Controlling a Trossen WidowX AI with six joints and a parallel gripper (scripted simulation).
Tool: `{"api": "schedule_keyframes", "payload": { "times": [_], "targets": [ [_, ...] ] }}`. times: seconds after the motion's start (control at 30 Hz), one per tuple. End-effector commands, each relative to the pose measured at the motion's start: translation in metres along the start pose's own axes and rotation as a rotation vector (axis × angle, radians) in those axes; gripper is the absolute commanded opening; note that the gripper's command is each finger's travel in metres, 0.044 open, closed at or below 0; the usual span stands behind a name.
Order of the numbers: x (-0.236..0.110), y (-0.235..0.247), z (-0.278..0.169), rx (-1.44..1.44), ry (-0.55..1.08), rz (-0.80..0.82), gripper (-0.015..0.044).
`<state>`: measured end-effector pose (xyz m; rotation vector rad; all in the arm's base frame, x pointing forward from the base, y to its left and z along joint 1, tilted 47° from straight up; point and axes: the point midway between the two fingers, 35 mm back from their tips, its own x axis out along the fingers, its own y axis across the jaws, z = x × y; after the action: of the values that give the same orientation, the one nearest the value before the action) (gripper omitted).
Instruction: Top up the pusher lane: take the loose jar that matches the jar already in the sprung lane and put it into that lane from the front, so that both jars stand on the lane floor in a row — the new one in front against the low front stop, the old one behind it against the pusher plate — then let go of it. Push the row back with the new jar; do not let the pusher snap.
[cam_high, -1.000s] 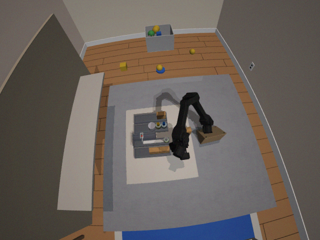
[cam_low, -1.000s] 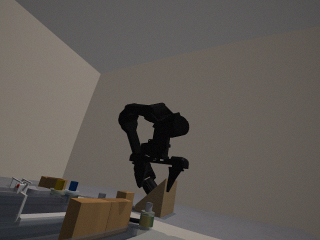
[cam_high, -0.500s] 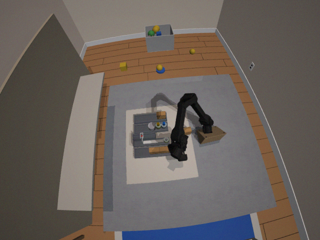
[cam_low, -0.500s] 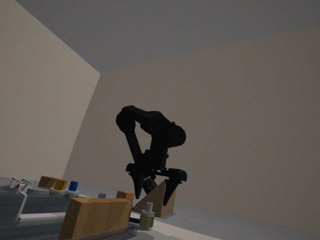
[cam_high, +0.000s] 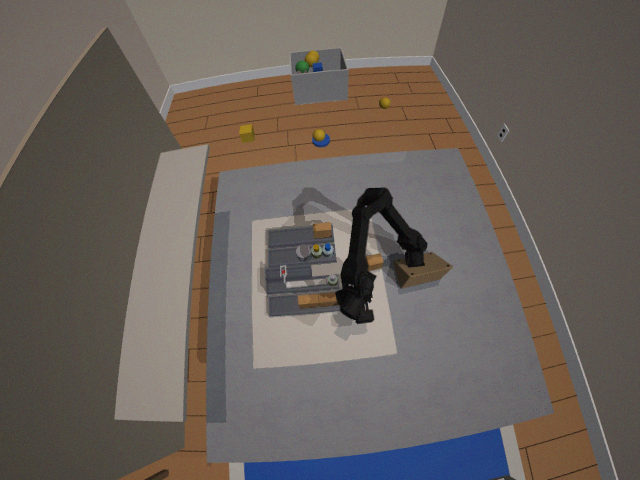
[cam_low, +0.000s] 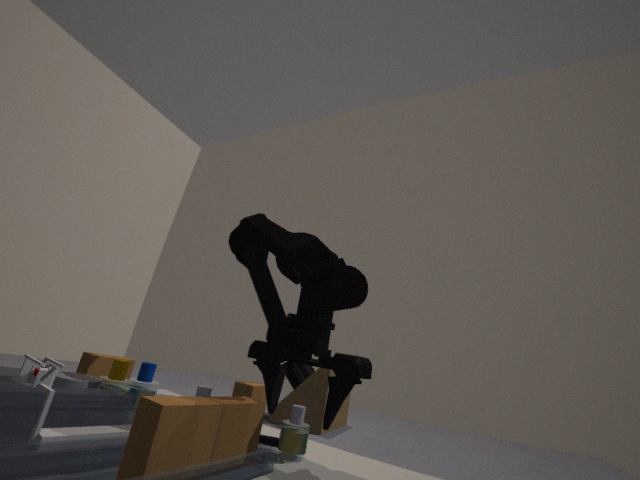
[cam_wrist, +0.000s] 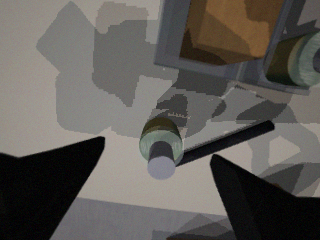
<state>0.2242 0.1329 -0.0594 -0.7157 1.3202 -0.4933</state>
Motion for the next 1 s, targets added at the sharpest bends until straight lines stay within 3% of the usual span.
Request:
{"api": "schedule_keyframes", "payload": {
  "times": [0.0,0.37,0.7,0.9,0.97],
  "targets": [
    [0.008,-0.001,-0.002,-0.009,-0.002,-0.008,0.0440],
    [0.023,-0.002,-0.002,-0.009,-0.002,-0.009,0.0440],
    [0.023,-0.002,-0.002,-0.009,-0.002,-0.009,0.0177],
    [0.023,-0.002,-0.002,-0.009,-0.002,-0.009,0.0138],
    [0.022,-0.002,-0.002,-0.009,-0.002,-0.009,0.0085]
  ]
}}
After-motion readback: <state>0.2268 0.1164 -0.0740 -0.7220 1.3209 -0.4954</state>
